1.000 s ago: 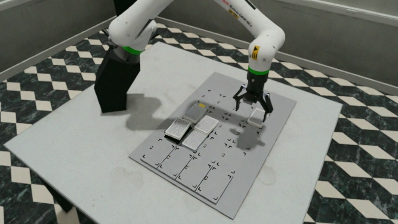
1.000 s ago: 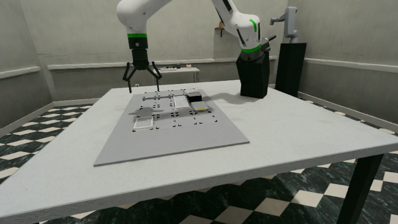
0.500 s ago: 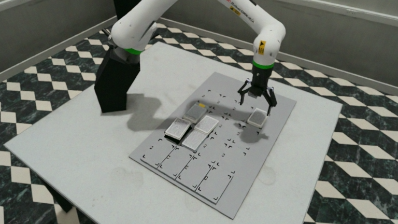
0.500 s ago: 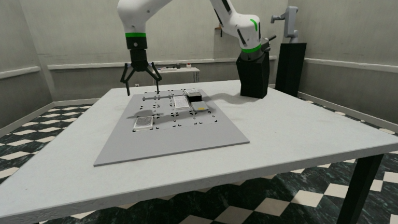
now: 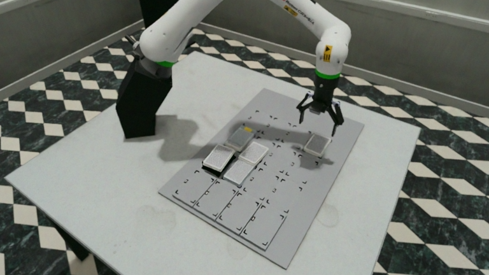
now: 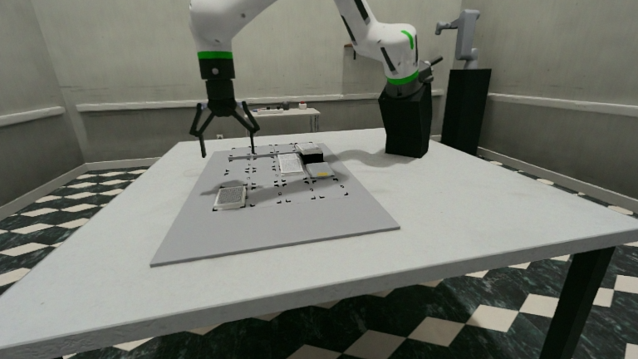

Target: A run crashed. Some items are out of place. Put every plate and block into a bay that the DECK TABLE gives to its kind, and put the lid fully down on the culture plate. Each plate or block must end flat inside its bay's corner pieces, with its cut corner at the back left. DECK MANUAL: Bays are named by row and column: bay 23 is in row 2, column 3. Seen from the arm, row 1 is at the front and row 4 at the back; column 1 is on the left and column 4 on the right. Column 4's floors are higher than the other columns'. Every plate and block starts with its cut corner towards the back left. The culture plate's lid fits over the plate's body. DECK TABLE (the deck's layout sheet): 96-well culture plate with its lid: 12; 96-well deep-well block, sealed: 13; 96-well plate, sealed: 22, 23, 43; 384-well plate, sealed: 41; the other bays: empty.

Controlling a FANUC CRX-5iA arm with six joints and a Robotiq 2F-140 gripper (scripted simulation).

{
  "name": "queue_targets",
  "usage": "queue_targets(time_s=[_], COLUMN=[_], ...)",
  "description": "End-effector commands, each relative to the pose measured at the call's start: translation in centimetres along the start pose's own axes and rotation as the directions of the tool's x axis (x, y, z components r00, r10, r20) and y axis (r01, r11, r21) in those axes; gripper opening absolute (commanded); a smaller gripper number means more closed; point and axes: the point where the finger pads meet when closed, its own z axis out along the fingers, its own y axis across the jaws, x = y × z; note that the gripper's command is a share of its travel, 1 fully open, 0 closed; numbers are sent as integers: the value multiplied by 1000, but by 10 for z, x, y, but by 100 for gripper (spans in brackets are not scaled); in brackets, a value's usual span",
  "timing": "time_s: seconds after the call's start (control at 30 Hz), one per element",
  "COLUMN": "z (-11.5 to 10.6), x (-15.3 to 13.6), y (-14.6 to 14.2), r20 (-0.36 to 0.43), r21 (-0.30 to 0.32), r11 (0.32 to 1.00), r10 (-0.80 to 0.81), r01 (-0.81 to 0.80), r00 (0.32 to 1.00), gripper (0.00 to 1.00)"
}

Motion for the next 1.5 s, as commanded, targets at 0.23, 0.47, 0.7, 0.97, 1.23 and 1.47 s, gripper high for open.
queue_targets(time_s=[0.23, 0.47, 0.7, 0.97, 1.23, 1.47], z=[-1, -1, -1, -1, -1, 1], x=[0, 0, 0, 0, 0, 3], y=[-1, -1, -1, -1, -1, 10], r20=[0, 0, 0, 0, 0, 0], r21=[2, 2, 2, 2, 2, 2], r11=[1000, 1000, 1000, 1000, 1000, 1000], r10=[0, 0, 0, 0, 0, -2], r01=[0, 0, 0, 0, 0, 2], r00=[1000, 1000, 1000, 1000, 1000, 1000], gripper=[100, 100, 100, 100, 100, 70])
